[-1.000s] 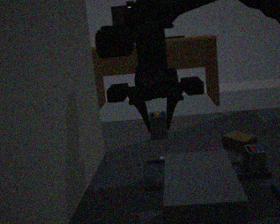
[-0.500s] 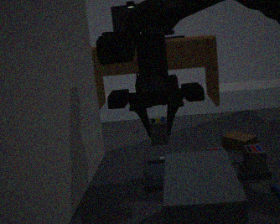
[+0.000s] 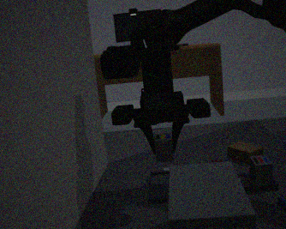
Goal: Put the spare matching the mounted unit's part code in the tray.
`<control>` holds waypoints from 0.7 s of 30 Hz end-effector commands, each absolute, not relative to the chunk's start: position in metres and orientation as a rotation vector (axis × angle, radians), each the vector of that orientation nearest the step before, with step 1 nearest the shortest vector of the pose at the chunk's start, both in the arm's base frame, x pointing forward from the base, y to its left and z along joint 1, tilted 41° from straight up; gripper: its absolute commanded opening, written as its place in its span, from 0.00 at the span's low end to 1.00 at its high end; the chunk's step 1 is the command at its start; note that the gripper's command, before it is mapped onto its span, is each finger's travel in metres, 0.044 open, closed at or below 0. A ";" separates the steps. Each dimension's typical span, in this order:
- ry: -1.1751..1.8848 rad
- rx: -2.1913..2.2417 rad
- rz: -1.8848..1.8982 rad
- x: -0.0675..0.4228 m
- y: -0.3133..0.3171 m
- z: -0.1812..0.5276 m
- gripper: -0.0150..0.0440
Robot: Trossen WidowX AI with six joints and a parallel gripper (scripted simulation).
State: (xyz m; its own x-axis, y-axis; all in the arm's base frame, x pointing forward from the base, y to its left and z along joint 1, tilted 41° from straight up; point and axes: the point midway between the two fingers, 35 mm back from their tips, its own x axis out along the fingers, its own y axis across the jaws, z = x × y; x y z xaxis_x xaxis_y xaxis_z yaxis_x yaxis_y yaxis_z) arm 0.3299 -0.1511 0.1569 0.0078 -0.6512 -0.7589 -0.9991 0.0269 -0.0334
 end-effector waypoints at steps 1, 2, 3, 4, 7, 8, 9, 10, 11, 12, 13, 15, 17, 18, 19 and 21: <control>1.706 -1.687 0.752 0.328 -0.152 0.153 0.25; 1.706 -1.687 0.752 0.328 -0.153 0.152 0.25; 1.706 -1.687 0.752 0.328 -0.153 0.152 0.25; 1.706 -1.687 0.752 0.328 -0.154 0.151 0.25; 1.706 -1.687 0.752 0.328 -0.156 0.149 0.25; 1.706 -1.687 0.752 0.328 -0.156 0.149 0.25; 1.706 -1.687 0.752 0.328 -0.157 0.148 0.25; 1.707 -1.687 0.752 0.328 -0.157 0.147 0.25; 1.707 -1.688 0.751 0.327 -0.158 0.147 0.25; 1.707 -1.688 0.751 0.327 -0.158 0.146 0.25; 1.707 -1.688 0.751 0.327 -0.159 0.146 0.25; 1.707 -1.688 0.751 0.327 -0.160 0.144 0.25; 1.707 -1.688 0.751 0.327 -0.161 0.143 0.25; 1.707 -1.688 0.751 0.327 -0.162 0.143 0.25; 1.707 -1.688 0.751 0.327 -0.162 0.142 0.25; 1.707 -1.689 0.750 0.326 -0.163 0.141 0.25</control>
